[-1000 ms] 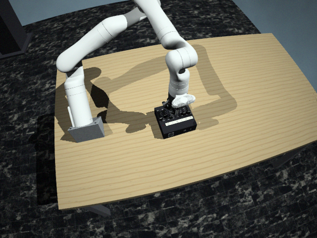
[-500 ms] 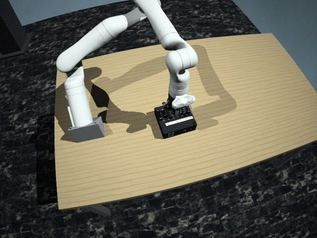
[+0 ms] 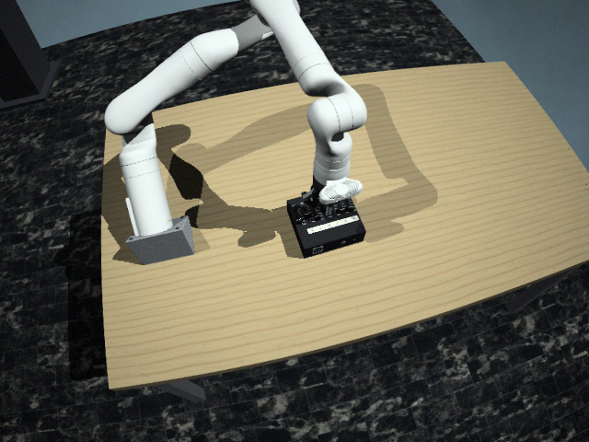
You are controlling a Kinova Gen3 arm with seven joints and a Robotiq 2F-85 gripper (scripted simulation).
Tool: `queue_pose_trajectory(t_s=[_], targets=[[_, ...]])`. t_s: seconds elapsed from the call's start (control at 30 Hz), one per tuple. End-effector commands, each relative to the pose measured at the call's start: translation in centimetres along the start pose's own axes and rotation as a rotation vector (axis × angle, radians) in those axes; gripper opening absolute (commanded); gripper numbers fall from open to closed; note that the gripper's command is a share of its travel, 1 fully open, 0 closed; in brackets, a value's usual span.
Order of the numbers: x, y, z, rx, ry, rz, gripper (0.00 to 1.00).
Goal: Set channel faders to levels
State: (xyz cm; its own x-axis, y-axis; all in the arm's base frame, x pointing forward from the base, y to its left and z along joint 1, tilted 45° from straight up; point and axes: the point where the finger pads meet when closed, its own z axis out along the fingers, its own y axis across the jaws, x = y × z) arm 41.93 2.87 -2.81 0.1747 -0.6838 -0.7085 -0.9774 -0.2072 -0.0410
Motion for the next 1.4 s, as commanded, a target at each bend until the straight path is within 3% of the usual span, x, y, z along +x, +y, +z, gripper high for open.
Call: queue_pose_trajectory(t_s=[0.0,1.37], targets=[[0.02,0.0,0.12,0.0,0.0,0.0,0.0],[0.01,-0.02,0.93,0.0,0.0,0.0,0.0]])
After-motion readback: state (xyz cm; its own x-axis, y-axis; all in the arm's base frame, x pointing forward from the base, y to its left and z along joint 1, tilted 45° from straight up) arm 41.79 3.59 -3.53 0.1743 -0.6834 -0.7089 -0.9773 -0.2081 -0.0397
